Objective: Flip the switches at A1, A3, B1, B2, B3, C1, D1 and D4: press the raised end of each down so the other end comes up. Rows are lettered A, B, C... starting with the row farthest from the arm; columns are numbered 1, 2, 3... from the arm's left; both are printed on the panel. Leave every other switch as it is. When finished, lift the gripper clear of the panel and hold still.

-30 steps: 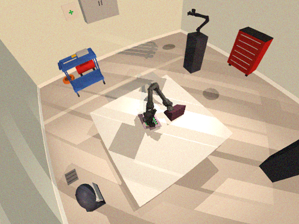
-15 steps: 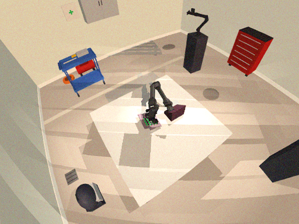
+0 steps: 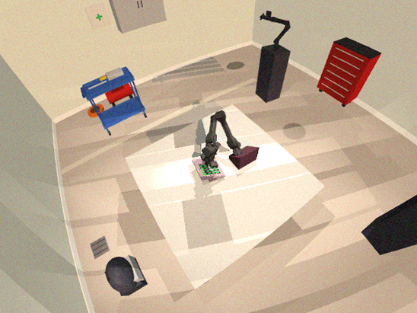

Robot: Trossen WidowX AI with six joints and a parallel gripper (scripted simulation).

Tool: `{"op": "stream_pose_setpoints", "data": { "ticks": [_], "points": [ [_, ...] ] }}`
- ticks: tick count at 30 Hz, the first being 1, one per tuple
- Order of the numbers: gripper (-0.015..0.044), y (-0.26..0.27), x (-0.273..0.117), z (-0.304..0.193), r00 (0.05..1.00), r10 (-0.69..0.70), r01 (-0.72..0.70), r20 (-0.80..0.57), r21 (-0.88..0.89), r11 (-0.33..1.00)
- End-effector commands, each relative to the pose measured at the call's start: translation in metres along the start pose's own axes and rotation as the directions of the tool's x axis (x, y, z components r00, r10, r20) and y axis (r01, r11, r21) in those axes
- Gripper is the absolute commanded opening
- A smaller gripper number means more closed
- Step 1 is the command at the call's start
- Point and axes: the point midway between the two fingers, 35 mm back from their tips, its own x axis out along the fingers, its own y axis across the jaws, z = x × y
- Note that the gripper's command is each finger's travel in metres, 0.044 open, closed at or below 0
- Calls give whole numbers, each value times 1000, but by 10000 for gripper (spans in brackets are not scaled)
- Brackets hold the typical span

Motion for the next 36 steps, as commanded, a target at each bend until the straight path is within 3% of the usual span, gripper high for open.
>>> {"op": "stream_pose_setpoints", "data": {
  "ticks": [1, 36],
  "points": [
    [0, -5, 19, -6, 1000, -16, 16, 4, -11, 1000],
    [0, -6, 43, -6, 1000, -17, 17, 5, -10, 1000]
  ]
}}
